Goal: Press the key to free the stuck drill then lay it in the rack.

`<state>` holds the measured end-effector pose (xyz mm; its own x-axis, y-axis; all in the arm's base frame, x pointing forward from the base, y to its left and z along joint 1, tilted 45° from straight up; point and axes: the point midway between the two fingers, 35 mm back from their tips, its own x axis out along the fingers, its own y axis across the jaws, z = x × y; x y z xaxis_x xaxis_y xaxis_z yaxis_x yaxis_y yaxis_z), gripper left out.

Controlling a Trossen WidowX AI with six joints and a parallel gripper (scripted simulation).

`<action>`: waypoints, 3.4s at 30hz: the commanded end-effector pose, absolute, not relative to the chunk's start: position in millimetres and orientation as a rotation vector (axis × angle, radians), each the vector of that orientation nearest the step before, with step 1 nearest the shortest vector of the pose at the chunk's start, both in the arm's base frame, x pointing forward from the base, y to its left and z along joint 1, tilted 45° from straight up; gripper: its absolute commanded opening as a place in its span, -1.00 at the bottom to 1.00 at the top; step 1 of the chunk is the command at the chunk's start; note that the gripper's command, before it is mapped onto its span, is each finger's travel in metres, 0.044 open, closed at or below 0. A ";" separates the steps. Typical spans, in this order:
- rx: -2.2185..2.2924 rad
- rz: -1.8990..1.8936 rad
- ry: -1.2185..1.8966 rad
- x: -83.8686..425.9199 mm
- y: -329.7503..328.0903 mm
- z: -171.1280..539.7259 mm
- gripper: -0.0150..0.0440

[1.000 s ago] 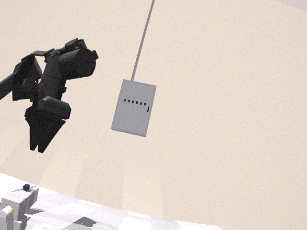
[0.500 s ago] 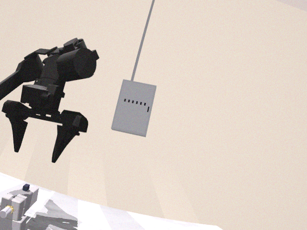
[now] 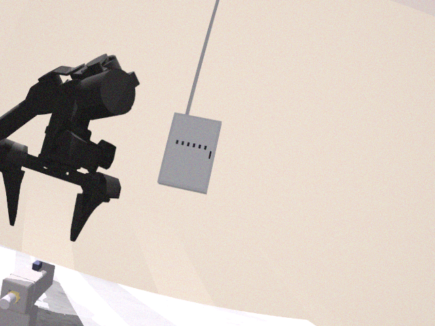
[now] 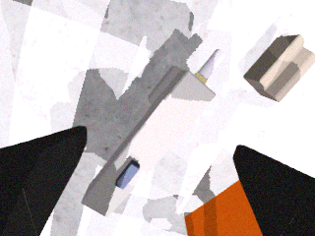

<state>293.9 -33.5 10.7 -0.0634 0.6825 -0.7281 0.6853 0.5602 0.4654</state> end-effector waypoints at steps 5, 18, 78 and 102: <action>0.342 0.823 1.430 300.9 -43.9 -35.5 1.00; -0.205 1.264 1.048 297.6 -52.0 -71.3 1.00; -0.811 1.672 0.446 294.0 -19.9 -114.7 1.00; -0.817 1.673 0.442 290.6 -2.5 -124.5 0.47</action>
<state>290.3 -2.3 -124.6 -0.0923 0.6919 -0.7161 -0.9554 -0.2642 -0.1321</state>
